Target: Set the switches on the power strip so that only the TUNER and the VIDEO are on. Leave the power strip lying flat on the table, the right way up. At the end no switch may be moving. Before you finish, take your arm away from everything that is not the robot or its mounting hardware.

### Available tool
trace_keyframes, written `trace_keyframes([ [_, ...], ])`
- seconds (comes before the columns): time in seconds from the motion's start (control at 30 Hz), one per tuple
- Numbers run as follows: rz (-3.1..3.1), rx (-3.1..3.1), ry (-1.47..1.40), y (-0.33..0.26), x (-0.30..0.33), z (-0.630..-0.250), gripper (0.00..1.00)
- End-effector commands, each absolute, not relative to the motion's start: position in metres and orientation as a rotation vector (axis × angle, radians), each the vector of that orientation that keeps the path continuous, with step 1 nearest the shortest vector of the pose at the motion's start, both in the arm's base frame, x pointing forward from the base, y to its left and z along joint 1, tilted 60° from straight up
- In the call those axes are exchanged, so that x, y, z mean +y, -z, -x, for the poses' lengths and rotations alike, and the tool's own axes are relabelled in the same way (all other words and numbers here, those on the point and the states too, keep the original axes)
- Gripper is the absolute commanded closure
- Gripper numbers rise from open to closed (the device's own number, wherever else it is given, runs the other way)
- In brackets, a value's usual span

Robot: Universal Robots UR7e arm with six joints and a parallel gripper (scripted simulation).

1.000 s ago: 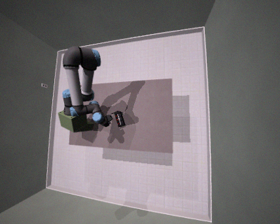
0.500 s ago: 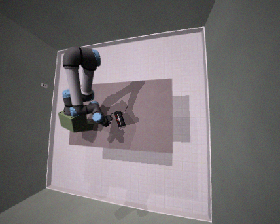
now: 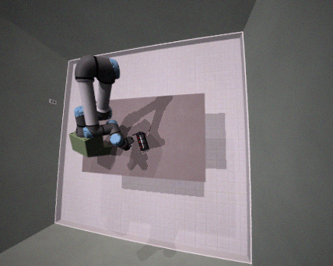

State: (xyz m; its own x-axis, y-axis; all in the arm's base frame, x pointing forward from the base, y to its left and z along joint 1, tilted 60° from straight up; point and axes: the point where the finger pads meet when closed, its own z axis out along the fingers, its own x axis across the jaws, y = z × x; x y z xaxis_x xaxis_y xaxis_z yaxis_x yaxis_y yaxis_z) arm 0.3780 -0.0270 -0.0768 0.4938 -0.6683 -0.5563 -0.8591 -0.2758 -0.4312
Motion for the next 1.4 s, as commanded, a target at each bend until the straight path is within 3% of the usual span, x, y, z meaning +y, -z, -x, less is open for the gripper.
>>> trace_keyframes([
  [0.0, 2.034, 1.254, -0.344, 0.083, -0.019, -0.384, 1.00],
  [0.33, 2.032, 1.251, -0.346, 0.120, 0.042, -0.410, 1.00],
  [1.37, 2.032, 1.251, -0.346, 0.120, 0.042, -0.410, 1.00],
])
